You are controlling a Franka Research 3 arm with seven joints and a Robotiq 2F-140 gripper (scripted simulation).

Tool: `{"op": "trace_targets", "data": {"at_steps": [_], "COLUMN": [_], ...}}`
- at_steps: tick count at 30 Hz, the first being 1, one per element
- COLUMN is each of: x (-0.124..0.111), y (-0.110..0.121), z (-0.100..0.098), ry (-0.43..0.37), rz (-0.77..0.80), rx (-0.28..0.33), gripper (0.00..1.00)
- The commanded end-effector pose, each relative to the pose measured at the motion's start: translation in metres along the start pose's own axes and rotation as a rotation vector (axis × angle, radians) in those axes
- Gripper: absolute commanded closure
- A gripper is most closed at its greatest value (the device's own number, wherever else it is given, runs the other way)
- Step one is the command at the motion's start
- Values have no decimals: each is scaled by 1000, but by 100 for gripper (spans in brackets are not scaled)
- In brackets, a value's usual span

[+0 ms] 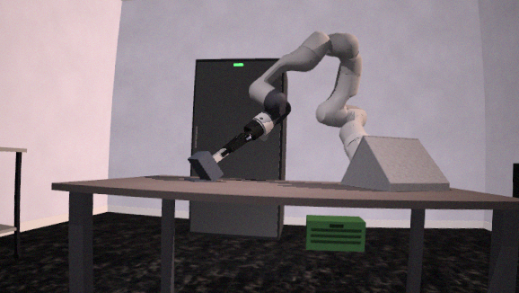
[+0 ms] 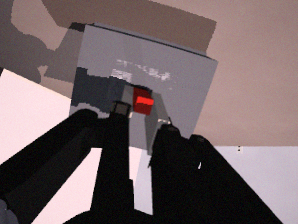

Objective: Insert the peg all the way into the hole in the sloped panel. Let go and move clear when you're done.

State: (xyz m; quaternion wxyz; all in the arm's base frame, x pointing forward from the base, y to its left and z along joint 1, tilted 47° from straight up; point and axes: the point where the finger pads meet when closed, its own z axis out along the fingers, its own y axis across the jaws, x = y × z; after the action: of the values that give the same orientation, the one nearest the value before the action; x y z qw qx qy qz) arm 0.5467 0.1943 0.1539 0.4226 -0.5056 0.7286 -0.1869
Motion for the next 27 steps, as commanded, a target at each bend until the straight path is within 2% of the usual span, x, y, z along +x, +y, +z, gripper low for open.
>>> {"op": "trace_targets", "data": {"at_steps": [1,4,6,14,27], "x": [0,0,0,0,-5], "y": [0,0,0,0,-5], "z": [0,0,0,-1,-32], "ry": [0,0,0,0,-2], "rz": [0,0,0,0,-1], "rx": [0,0,0,0,9], "gripper": [86,80,80,66,47]}}
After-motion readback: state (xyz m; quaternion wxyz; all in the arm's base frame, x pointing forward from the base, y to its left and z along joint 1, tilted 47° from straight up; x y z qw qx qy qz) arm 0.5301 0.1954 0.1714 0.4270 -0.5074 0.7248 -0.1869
